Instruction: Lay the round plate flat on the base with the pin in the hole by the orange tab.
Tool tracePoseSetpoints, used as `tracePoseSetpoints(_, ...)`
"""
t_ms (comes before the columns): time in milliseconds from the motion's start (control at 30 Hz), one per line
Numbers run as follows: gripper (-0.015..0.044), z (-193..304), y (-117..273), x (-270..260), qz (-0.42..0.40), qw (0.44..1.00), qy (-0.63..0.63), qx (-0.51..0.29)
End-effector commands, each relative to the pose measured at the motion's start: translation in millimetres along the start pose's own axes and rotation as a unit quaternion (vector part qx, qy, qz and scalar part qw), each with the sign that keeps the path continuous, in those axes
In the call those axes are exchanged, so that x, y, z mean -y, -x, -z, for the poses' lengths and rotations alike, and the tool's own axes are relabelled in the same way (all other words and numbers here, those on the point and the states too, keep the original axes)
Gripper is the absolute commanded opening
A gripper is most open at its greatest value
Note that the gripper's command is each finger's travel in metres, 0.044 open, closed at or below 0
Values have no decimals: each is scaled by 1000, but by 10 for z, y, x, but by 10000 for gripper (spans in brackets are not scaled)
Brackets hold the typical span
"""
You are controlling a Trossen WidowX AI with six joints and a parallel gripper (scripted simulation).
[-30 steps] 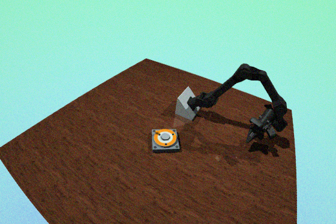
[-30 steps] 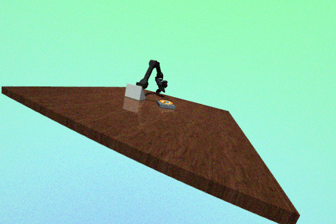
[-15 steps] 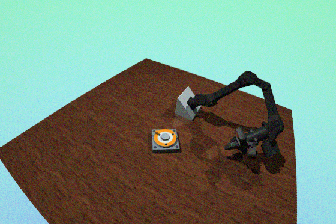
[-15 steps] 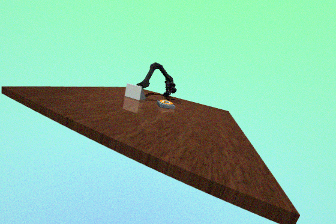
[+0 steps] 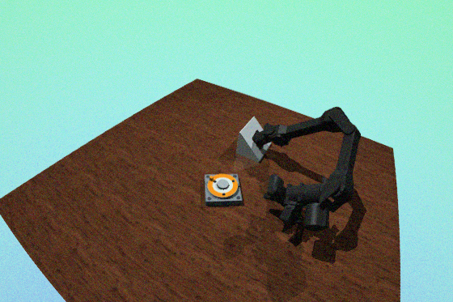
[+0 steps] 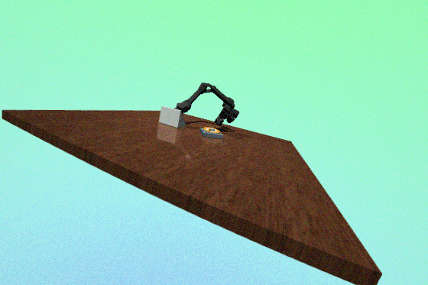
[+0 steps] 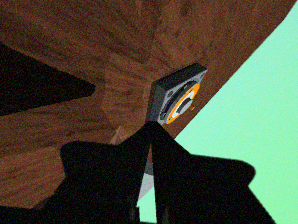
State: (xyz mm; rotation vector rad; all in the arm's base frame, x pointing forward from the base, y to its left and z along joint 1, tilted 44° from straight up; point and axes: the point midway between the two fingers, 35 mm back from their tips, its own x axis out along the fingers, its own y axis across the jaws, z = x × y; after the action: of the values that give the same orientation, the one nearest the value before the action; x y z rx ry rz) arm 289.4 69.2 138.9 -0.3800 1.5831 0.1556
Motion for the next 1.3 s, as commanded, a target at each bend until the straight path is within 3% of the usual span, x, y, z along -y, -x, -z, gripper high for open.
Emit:
tracePoseSetpoints(0,0,-14,-257,221,-60,998,-16,-32)
tracePoseSetpoints(300,0,73,-847,810,-231,969,-80,-43)
tracePoseSetpoints(467,0,224,-1198,1220,-338,932,-135,4)
tracePoseSetpoints(700,0,448,-1505,1625,-418,883,-196,86)
tracePoseSetpoints(1267,0,351,-1763,1423,-426,876,-203,98)
